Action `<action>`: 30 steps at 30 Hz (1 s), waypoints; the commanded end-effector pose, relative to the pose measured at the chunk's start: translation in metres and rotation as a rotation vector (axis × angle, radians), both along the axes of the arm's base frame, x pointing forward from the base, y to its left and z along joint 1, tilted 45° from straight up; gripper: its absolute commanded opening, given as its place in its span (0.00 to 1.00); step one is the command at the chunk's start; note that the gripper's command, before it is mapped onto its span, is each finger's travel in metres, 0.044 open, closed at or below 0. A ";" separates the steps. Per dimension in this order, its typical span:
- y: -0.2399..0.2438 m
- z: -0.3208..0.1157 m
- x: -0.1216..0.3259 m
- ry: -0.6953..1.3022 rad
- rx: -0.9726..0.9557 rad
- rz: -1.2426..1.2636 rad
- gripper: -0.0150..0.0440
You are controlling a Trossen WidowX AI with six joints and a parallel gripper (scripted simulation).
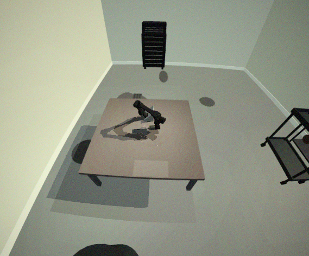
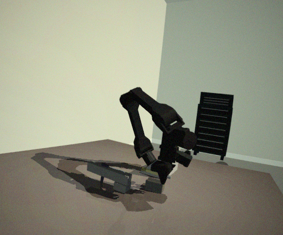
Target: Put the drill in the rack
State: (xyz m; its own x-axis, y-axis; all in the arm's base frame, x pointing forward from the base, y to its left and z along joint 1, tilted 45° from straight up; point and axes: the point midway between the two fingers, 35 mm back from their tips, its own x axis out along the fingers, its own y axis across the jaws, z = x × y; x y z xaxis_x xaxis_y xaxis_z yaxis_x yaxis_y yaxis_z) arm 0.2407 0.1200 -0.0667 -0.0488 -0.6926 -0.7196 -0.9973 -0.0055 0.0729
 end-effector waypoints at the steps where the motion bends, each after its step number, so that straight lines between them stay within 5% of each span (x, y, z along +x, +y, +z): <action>1: 0.002 0.000 -0.007 -0.004 0.004 -0.002 0.25; 30: 0.000 -0.014 -0.038 -0.003 0.005 -0.002 0.25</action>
State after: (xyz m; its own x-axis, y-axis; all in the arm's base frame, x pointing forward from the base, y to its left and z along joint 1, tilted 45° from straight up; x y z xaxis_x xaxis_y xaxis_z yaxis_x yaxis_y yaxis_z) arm 0.2028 0.1246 -0.0761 -0.0489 -0.6865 -0.7255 -0.9977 -0.0011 0.0682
